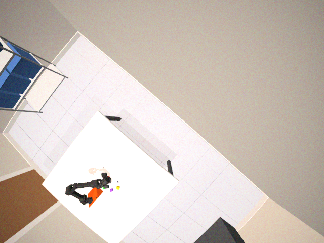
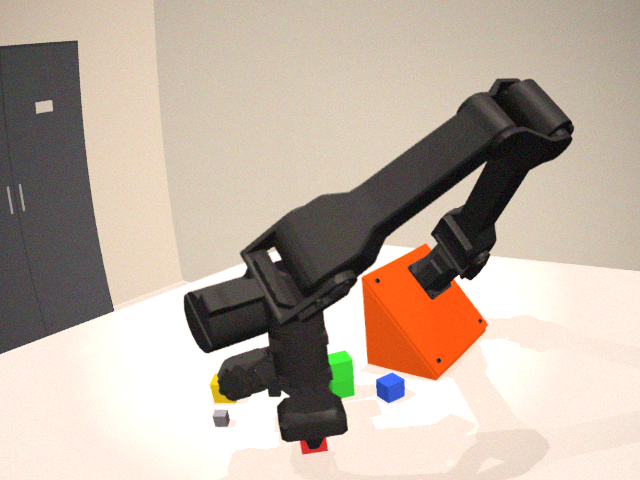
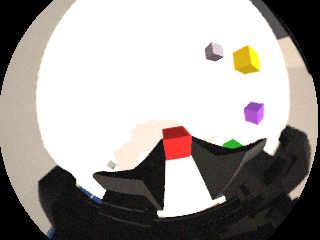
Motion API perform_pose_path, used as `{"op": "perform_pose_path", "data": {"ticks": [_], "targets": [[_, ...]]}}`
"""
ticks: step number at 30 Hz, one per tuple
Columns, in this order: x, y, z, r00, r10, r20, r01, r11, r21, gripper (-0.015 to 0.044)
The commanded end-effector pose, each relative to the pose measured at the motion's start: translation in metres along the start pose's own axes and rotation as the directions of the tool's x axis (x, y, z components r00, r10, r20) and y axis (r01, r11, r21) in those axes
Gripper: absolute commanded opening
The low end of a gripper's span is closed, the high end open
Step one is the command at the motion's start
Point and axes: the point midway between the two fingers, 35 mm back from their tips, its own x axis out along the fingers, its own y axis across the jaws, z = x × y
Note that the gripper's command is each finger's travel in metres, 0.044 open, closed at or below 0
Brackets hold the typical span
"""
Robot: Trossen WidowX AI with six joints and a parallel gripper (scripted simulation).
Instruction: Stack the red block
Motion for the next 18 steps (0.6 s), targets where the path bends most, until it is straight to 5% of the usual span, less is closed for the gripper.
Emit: {"op": "perform_pose_path", "data": {"ticks": [1,3,18], "targets": [[-0.001,0.001,0.000,1.000,0.004,-0.001,-0.004,1.000,0.003,0.0045],[-0.006,0.000,0.000,1.000,0.004,-0.001,-0.004,1.000,0.003,0.0000],[-0.081,-0.001,0.001,1.000,0.001,0.001,-0.001,1.000,0.003,0.0000]]}}
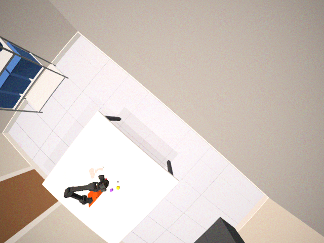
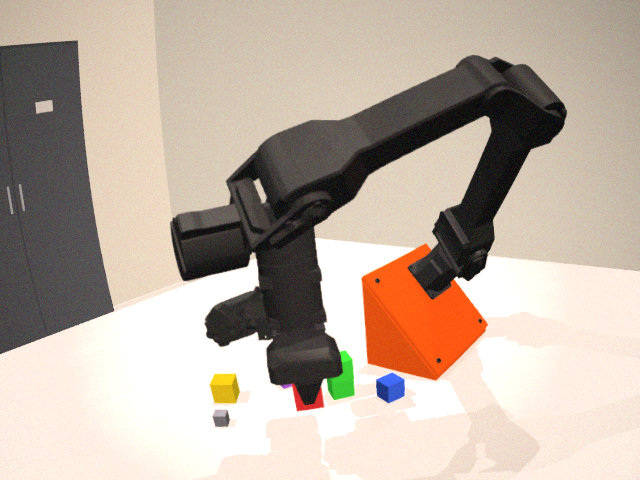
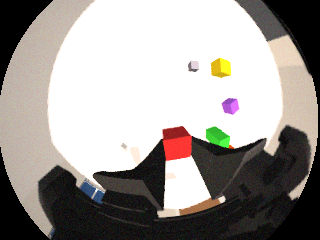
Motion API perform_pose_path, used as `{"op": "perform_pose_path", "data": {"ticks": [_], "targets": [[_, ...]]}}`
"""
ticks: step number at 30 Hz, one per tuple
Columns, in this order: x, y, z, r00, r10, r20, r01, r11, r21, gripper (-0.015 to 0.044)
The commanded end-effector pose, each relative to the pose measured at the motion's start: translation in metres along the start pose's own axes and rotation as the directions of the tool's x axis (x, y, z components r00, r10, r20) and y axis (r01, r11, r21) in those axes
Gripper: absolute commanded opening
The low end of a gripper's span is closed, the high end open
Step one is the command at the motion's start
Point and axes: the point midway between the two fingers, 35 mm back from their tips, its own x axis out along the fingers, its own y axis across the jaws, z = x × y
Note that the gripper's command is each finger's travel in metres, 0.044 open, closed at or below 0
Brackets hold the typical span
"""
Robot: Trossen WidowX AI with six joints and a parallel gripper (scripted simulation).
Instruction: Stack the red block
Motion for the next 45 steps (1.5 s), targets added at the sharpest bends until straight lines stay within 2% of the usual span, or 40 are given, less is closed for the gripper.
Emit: {"op": "perform_pose_path", "data": {"ticks": [1,9,17,38,45], "targets": [[-0.022,0.001,0.002,1.000,0.000,0.012,0.000,1.000,-0.007,0.0000],[-0.054,0.000,0.001,1.000,-0.001,0.012,0.001,1.000,-0.006,0.0000],[-0.054,-0.003,0.000,1.000,-0.002,0.013,0.002,1.000,-0.006,0.0000],[-0.054,-0.104,-0.045,1.000,-0.006,0.013,0.006,1.000,-0.002,0.0000],[-0.046,-0.109,-0.049,1.000,-0.005,0.011,0.005,1.000,-0.003,0.0000]]}}
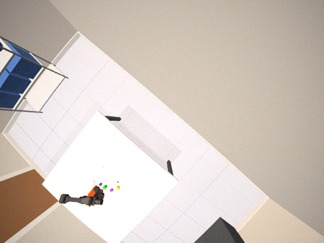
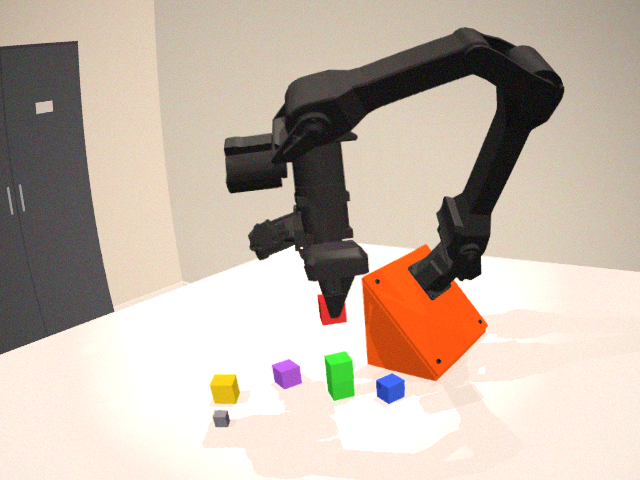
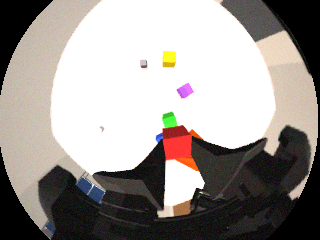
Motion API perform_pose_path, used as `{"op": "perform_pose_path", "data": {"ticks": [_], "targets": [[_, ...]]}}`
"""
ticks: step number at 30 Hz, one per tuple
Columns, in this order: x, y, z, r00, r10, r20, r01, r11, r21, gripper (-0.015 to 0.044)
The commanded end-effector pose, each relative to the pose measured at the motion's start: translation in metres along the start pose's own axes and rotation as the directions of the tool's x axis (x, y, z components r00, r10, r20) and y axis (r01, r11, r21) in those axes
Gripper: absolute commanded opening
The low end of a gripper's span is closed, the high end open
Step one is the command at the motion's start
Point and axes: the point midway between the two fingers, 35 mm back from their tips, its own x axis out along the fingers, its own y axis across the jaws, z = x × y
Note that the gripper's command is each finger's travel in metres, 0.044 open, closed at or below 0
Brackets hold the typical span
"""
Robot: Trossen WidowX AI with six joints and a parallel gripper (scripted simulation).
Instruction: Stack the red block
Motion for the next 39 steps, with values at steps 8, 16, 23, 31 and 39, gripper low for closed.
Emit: {"op": "perform_pose_path", "data": {"ticks": [8,16,23,31,39], "targets": [[0.029,-0.002,-0.002,1.000,-0.002,0.000,0.002,1.000,-0.003,0.0000],[0.056,-0.004,-0.003,1.000,-0.001,-0.001,0.001,1.000,-0.003,0.0000],[0.057,-0.004,-0.003,1.000,-0.001,-0.001,0.001,1.000,-0.003,0.0000],[0.057,-0.004,-0.003,1.000,-0.001,-0.001,0.001,1.000,-0.003,0.0000],[0.057,-0.004,-0.003,1.000,-0.001,-0.001,0.001,1.000,-0.003,0.0000]]}}
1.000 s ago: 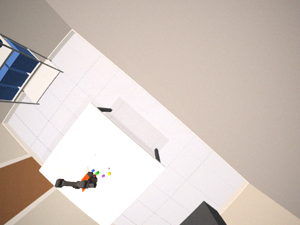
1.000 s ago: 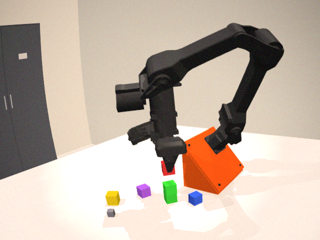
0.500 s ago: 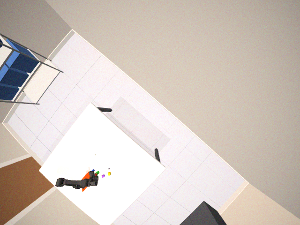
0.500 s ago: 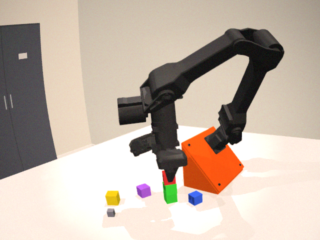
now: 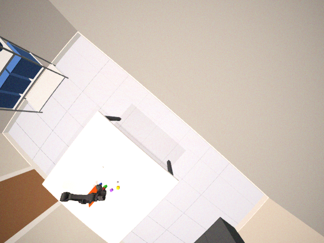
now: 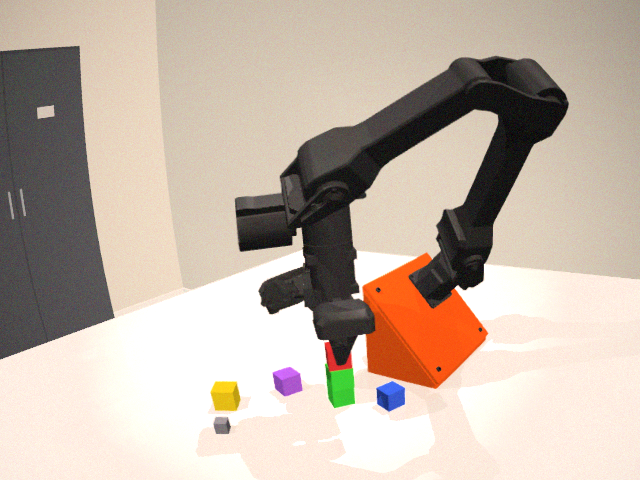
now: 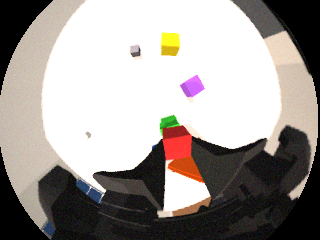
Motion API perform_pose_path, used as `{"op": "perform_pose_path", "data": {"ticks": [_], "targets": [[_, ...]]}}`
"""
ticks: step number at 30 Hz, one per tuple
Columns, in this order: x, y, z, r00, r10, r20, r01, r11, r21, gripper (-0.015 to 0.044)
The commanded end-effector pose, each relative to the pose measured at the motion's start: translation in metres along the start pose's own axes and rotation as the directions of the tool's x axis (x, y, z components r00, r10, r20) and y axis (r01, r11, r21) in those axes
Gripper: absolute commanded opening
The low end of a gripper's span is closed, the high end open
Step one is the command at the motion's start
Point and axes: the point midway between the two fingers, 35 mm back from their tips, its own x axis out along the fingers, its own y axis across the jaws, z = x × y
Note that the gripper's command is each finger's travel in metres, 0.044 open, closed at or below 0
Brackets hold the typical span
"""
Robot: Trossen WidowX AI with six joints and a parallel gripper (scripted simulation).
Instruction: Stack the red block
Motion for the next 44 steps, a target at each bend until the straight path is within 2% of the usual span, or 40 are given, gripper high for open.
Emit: {"op": "perform_pose_path", "data": {"ticks": [1,7,24,44], "targets": [[0.0003,0.0006,0.0001,1.000,0.005,0.001,-0.005,1.000,0.003,0.0000],[-0.0042,0.0008,0.0006,1.000,0.005,0.001,-0.005,1.000,0.003,0.0000],[-0.0004,0.0000,-0.0005,1.000,0.001,-0.002,-0.001,1.000,0.004,0.0440],[-0.0004,0.0000,-0.0005,1.000,0.001,-0.002,-0.001,1.000,0.004,0.0440]]}}
